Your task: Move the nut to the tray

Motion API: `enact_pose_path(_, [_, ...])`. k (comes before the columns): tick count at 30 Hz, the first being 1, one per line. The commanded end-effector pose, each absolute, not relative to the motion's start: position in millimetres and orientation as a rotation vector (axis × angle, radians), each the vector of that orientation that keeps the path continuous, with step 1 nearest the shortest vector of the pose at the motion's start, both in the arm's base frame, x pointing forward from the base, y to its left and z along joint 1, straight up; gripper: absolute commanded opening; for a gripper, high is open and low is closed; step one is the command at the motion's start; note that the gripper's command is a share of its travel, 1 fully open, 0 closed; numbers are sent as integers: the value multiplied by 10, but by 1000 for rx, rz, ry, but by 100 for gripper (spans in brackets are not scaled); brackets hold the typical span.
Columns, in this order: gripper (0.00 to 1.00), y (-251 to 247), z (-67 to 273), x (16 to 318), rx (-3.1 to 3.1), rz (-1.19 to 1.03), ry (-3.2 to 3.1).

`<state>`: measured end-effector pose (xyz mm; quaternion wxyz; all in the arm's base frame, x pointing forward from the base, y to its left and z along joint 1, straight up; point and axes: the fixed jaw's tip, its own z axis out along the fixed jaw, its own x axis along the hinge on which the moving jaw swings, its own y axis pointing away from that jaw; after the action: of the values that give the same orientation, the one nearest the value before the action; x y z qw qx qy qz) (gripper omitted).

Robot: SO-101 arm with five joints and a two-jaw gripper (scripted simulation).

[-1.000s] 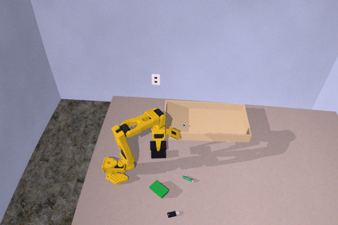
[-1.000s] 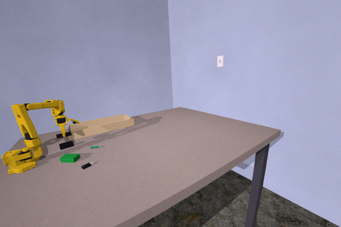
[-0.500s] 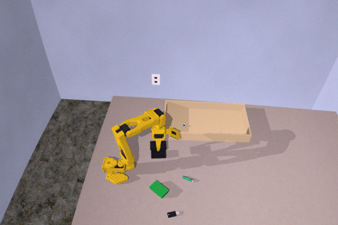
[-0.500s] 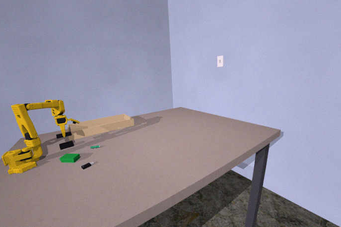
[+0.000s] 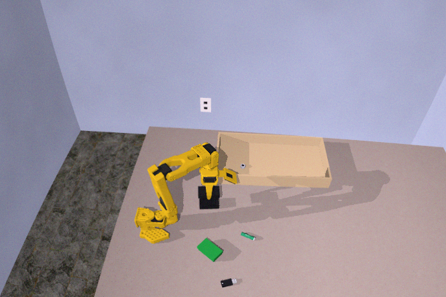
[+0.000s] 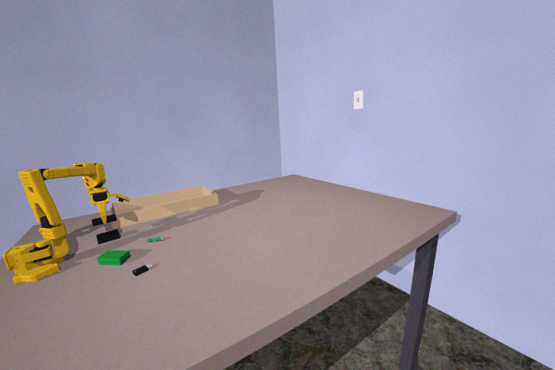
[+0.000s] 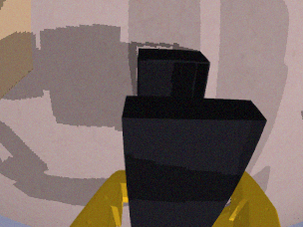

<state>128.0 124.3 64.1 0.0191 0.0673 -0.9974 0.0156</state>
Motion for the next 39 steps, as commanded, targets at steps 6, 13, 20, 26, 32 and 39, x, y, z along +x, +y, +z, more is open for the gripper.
enact_pose_path(6, [21, 1282, 664, 1353, 176, 0, -3137])
enact_pose_path(13, [21, 1285, 603, 1356, 176, 0, -3137])
enact_pose_path(20, [21, 1287, 525, 1359, 176, 0, -3137])
enact_pose_path(26, [21, 1287, 478, 1358, 176, 0, -3137])
enact_pose_path(32, [21, 1284, 413, 1356, 176, 0, -3137])
enact_pose_path(39, [21, 1282, 364, 1353, 176, 0, -3137])
